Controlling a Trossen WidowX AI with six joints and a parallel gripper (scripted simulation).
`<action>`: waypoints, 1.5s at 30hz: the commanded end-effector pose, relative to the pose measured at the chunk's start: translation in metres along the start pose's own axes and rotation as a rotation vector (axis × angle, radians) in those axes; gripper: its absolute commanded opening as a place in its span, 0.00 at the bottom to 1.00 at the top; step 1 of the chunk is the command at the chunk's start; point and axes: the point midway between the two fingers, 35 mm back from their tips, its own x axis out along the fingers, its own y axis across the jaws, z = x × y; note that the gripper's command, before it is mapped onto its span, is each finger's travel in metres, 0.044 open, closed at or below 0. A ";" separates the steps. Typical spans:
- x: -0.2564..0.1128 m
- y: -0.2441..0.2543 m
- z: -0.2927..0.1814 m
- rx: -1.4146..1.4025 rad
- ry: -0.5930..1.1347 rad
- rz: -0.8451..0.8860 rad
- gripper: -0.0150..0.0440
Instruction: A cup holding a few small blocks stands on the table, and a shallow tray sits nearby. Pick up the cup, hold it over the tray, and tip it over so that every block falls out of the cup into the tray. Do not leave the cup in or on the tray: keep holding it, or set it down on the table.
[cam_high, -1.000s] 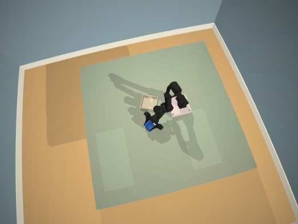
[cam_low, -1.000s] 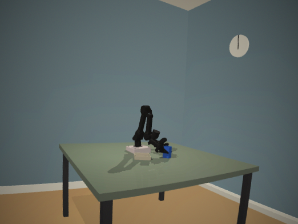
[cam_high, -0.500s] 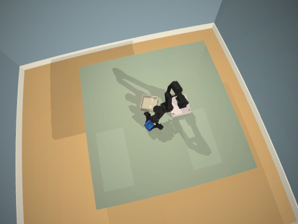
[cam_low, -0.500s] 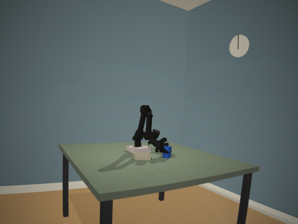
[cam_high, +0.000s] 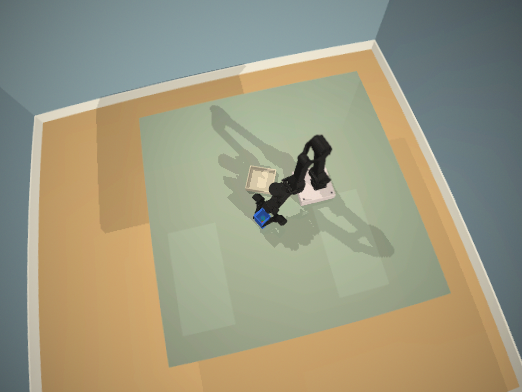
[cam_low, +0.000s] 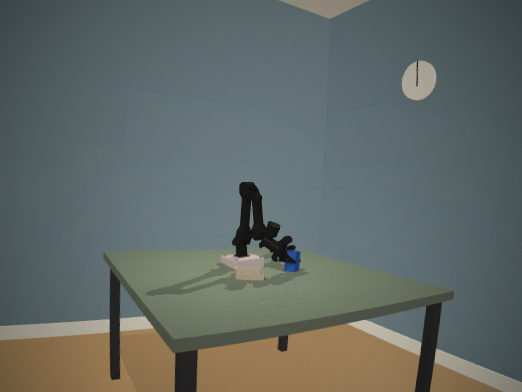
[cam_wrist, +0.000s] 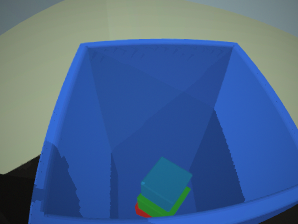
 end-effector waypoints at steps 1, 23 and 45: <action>-0.002 -0.001 0.010 0.002 -0.011 -0.006 0.25; -0.017 -0.029 0.029 0.044 -0.010 -0.101 0.25; -0.083 -0.141 0.008 0.251 -0.007 -0.569 0.25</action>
